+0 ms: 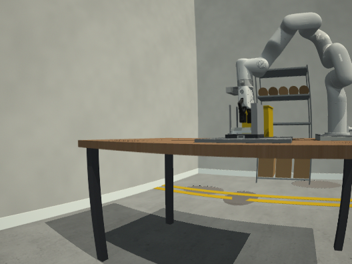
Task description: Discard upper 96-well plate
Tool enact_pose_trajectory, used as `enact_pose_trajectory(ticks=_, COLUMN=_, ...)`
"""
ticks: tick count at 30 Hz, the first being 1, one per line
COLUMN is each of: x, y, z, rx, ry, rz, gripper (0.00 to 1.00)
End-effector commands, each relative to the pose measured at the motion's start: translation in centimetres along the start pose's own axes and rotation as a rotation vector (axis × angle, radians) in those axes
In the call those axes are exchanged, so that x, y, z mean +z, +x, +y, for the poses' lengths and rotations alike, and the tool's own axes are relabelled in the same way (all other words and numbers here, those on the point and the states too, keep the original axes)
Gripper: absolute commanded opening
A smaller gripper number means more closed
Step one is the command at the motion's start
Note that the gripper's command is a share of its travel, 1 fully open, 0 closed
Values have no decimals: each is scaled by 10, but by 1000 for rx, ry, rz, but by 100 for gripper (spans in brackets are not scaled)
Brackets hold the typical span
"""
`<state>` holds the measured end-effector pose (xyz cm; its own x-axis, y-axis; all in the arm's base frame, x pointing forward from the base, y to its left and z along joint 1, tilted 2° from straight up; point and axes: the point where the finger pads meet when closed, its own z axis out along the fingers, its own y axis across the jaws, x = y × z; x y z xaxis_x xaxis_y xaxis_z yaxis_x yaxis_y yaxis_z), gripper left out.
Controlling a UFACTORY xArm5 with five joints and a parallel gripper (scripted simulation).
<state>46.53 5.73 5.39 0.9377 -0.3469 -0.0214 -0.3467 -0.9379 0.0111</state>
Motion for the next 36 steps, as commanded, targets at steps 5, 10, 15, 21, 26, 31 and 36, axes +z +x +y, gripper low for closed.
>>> enact_pose_trajectory(ticks=5, x=5, y=1, z=-1, rx=0, ry=2, rz=3, gripper=100)
enact_pose_trajectory(ticks=10, x=5, y=1, z=-1, rx=0, ry=2, rz=3, gripper=100)
enact_pose_trajectory(ticks=15, x=5, y=1, z=-1, rx=0, ry=2, rz=3, gripper=100)
enact_pose_trajectory(ticks=21, x=9, y=1, z=-1, rx=0, ry=2, rz=3, gripper=100)
enact_pose_trajectory(ticks=26, x=13, y=1, z=-1, rx=0, ry=2, rz=3, gripper=100)
enact_pose_trajectory(ticks=31, x=15, y=1, z=-1, rx=0, ry=2, rz=3, gripper=100)
enact_pose_trajectory(ticks=36, x=18, y=1, z=-1, rx=0, ry=2, rz=3, gripper=100)
